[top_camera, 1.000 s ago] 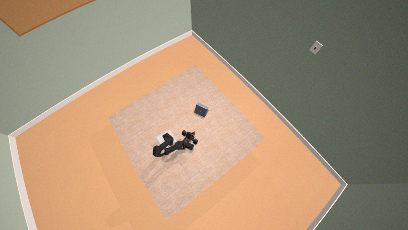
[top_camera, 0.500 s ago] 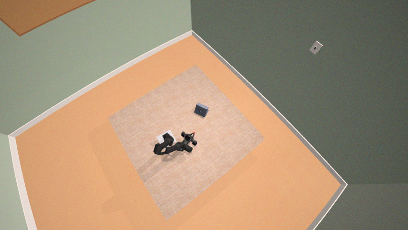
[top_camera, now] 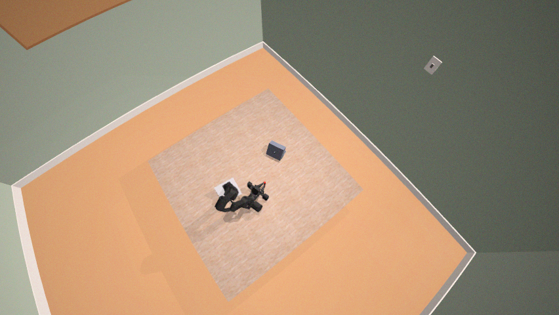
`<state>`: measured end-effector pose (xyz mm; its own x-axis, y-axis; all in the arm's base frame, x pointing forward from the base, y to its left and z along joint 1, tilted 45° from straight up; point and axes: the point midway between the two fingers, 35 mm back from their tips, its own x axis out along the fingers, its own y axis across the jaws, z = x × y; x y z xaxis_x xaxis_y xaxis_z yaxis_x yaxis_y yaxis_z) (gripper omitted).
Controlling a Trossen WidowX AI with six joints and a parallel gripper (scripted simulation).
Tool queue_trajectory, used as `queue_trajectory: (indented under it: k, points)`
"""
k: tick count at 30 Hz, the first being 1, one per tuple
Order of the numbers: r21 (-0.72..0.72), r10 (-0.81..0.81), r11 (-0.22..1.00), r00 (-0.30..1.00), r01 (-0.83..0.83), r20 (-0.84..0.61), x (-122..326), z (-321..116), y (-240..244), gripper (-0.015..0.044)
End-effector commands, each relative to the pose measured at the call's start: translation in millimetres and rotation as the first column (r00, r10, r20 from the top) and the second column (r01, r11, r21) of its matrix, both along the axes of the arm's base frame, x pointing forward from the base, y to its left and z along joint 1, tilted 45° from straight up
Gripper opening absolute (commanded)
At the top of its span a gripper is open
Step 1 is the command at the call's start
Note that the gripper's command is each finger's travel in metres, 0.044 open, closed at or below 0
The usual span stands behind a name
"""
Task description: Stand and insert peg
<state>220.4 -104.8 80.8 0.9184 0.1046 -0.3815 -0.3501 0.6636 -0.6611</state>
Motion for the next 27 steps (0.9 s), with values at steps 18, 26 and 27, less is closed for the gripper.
queue_trajectory:
  k: [18,26,27]
  points:
    - [0.007,-0.007,1.0,1.0,0.007,0.001,-2.1,-3.2,-5.1,0.005]
    - [0.01,-0.006,1.0,1.0,0.006,0.003,-3.7,-2.3,-4.9,0.005]
    - [0.01,-0.006,1.0,1.0,0.006,0.003,-3.9,-2.4,-5.0,0.005]
